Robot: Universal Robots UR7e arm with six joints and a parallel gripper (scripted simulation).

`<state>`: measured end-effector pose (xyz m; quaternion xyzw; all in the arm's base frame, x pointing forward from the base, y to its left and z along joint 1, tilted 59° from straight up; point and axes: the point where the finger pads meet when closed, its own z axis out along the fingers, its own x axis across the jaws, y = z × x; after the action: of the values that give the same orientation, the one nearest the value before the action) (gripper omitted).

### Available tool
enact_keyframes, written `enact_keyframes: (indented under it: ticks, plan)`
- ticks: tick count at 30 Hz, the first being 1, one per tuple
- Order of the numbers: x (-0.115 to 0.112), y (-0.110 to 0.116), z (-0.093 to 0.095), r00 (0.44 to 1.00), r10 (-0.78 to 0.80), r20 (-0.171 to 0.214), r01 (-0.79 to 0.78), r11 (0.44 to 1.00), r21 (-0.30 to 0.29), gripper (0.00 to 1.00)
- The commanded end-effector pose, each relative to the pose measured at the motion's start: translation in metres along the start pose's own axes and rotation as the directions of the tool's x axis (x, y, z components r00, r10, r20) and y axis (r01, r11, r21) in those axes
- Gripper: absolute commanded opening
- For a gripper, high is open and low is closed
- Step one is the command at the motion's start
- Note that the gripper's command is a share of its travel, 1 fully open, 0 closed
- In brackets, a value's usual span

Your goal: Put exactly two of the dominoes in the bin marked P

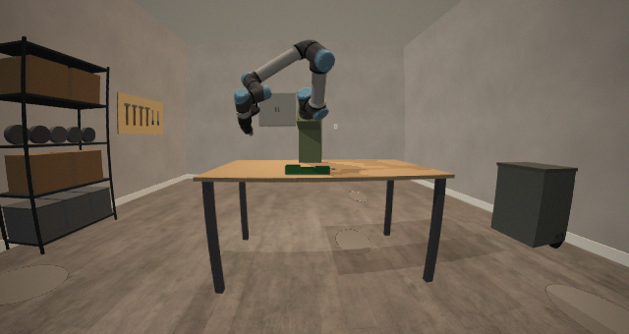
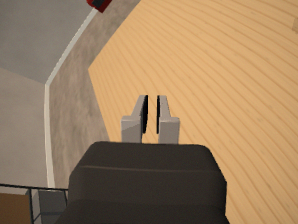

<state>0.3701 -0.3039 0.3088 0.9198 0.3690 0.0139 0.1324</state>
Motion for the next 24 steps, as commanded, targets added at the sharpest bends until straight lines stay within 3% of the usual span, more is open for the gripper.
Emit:
enact_keyframes:
  ticks: [1,4,6,11,13,20,22,24]
  plan:
    - [0.021,-0.019,-0.009,0.999,-0.039,-0.034,0.038,0.998,-0.046,0.31]
    - [0.021,-0.019,-0.009,0.999,-0.039,-0.034,0.038,0.998,-0.046,0.31]
    - [0.032,-0.031,-0.012,0.993,-0.094,-0.073,0.086,0.991,-0.107,0.31]
    - [0.042,-0.041,-0.016,0.993,-0.095,-0.073,0.087,0.990,-0.107,0.31]
    - [0.052,-0.053,-0.019,0.983,-0.152,-0.106,0.132,0.976,-0.170,0.31]
    - [0.063,-0.064,-0.022,0.982,-0.154,-0.107,0.134,0.976,-0.171,0.31]
    - [0.073,-0.076,-0.023,0.968,-0.213,-0.134,0.178,0.955,-0.235,0.31]
    - [0.083,-0.087,-0.025,0.967,-0.217,-0.135,0.181,0.955,-0.236,0.31]
